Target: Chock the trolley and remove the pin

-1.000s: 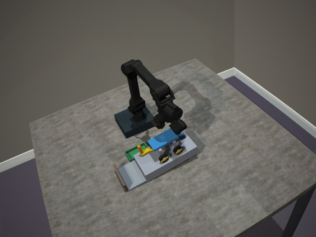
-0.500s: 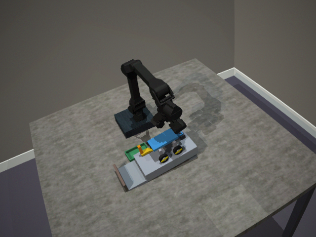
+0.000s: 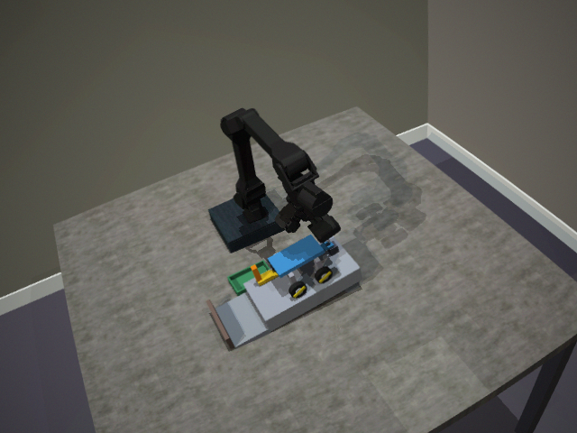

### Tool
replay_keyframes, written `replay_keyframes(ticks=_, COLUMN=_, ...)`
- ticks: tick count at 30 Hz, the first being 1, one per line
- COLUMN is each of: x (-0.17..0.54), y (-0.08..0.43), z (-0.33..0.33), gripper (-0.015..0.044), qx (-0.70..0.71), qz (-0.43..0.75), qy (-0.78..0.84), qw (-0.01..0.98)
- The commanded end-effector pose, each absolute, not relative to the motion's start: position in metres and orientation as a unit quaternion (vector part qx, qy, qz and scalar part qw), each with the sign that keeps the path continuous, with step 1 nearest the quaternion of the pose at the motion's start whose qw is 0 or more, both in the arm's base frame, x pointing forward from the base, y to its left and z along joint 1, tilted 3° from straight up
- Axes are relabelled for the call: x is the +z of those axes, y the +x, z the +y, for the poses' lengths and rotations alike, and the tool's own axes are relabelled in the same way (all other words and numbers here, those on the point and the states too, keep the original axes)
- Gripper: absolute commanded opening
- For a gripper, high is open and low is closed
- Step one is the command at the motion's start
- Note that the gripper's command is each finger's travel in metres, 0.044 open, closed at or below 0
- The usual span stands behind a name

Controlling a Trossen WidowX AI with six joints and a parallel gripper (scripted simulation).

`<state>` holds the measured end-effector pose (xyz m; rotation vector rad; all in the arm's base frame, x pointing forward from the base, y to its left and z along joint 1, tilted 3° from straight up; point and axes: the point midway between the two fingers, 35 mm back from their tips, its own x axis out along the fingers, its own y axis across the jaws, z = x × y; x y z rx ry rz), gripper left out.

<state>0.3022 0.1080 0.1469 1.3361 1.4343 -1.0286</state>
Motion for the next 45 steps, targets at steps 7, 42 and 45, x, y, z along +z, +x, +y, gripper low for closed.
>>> replay_keyframes(ticks=7, x=0.153, y=0.304, z=0.11, gripper=0.0, qx=-0.409, qz=0.58, qy=0.543, qw=0.449)
replay_keyframes(ticks=42, x=0.159, y=0.296, z=0.14, gripper=0.0, qx=-0.408, qz=0.581, qy=0.543, qw=0.448)
replay_keyframes(ticks=45, x=0.158, y=0.286, z=0.139, gripper=0.0, qx=-0.408, qz=0.581, qy=0.543, qw=0.448)
